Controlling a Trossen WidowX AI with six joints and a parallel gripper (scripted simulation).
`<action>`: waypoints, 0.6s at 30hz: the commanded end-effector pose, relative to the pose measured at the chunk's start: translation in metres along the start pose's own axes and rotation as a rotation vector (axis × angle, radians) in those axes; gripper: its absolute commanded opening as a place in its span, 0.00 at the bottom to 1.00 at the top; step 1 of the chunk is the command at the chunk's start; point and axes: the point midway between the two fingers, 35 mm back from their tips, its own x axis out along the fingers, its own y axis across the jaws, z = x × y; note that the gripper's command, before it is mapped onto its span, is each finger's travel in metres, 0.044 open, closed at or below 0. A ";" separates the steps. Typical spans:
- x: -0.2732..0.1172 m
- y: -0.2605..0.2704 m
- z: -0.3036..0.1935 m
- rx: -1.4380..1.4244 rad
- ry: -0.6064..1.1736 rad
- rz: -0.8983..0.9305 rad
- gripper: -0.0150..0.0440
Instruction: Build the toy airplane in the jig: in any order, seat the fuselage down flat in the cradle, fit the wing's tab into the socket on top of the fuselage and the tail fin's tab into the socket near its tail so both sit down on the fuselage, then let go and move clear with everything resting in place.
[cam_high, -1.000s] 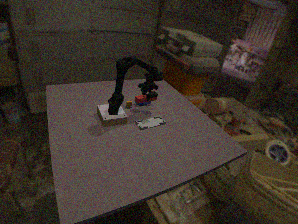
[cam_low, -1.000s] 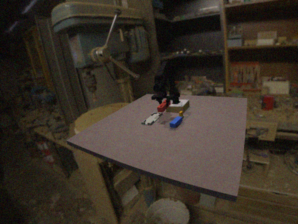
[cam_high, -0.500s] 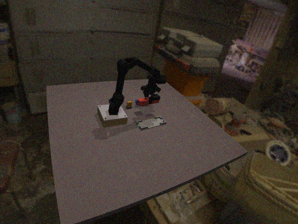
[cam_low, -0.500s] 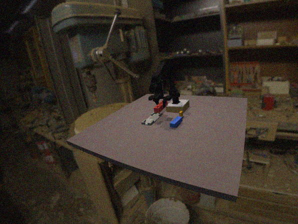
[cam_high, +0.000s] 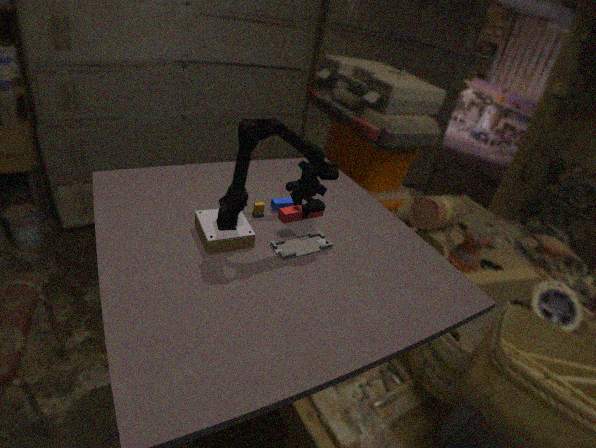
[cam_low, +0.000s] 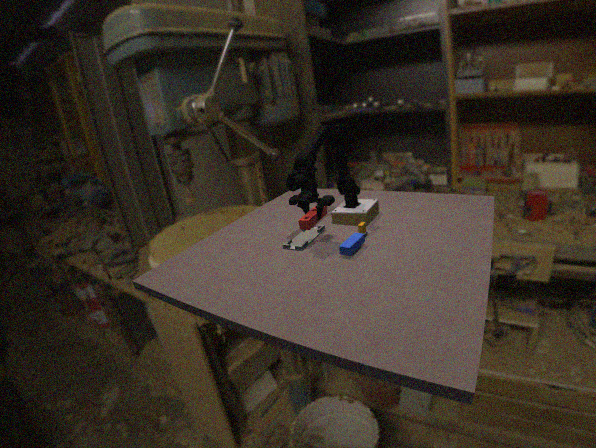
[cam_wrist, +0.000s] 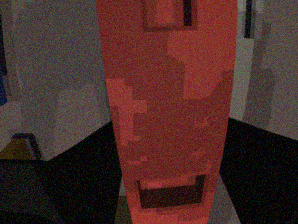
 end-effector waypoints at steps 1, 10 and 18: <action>0.006 -0.011 -0.002 0.000 -0.002 0.005 0.25; 0.018 -0.037 -0.009 0.009 -0.001 0.002 0.25; 0.028 -0.058 -0.018 0.018 0.000 -0.002 0.25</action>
